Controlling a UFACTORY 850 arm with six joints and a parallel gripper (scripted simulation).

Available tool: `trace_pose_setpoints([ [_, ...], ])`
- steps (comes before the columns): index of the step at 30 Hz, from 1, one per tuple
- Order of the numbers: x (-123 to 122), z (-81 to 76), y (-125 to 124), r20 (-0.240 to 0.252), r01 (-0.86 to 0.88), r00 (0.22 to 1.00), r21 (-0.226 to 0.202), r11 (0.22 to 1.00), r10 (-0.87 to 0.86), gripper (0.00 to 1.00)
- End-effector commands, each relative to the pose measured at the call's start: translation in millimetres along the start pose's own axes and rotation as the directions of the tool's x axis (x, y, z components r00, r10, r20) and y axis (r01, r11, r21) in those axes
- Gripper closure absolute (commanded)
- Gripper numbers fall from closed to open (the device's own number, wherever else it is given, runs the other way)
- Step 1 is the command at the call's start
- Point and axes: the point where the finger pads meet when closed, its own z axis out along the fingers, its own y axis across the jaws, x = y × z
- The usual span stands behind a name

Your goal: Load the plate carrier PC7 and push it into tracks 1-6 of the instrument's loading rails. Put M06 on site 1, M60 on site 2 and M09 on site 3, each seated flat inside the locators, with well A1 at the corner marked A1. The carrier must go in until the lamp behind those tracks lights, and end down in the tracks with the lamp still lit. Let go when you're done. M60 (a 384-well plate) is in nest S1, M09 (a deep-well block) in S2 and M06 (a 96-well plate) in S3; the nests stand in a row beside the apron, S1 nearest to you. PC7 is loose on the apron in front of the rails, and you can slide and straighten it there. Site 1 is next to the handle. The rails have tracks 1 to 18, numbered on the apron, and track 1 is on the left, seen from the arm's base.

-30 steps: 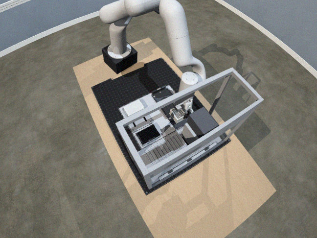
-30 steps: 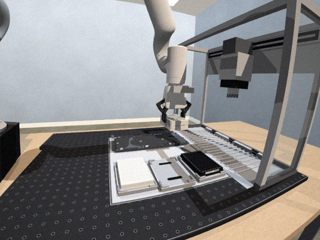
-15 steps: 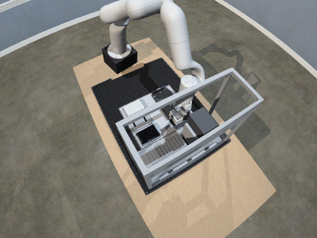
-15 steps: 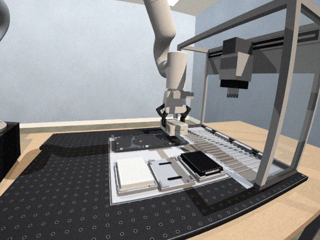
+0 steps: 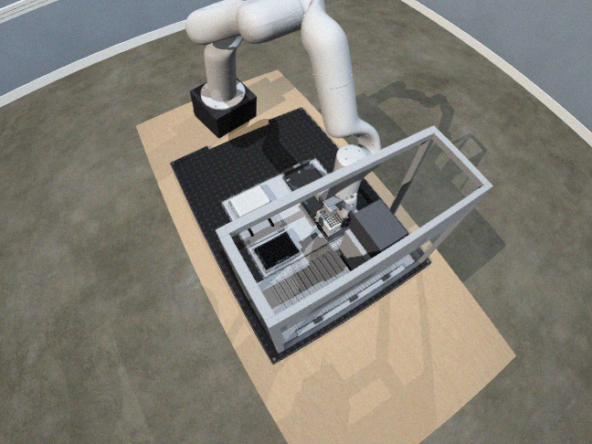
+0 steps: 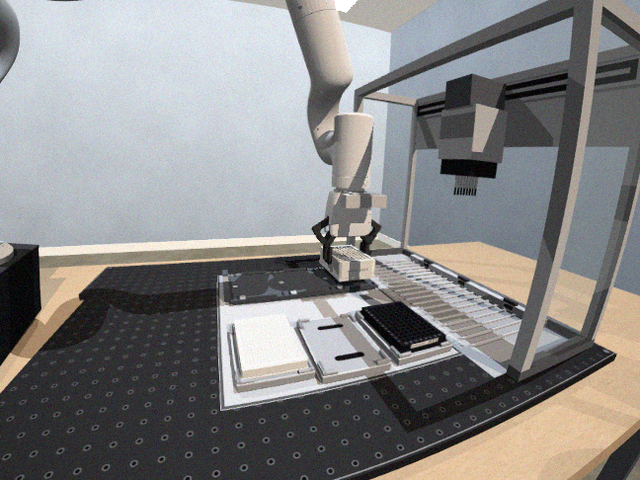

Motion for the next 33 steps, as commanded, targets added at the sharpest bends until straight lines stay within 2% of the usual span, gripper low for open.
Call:
trace_pose_setpoints([
  [1,-0.2,2.0,-1.0,0.0,0.0,1.0,0.002,1.0,0.0,1.0],
  [21,-0.2,2.7,-1.1,0.0,0.0,1.0,0.002,1.0,0.0,1.0],
  [33,-0.2,10.7,-1.0,0.0,0.0,1.0,0.002,1.0,0.0,1.0],
])
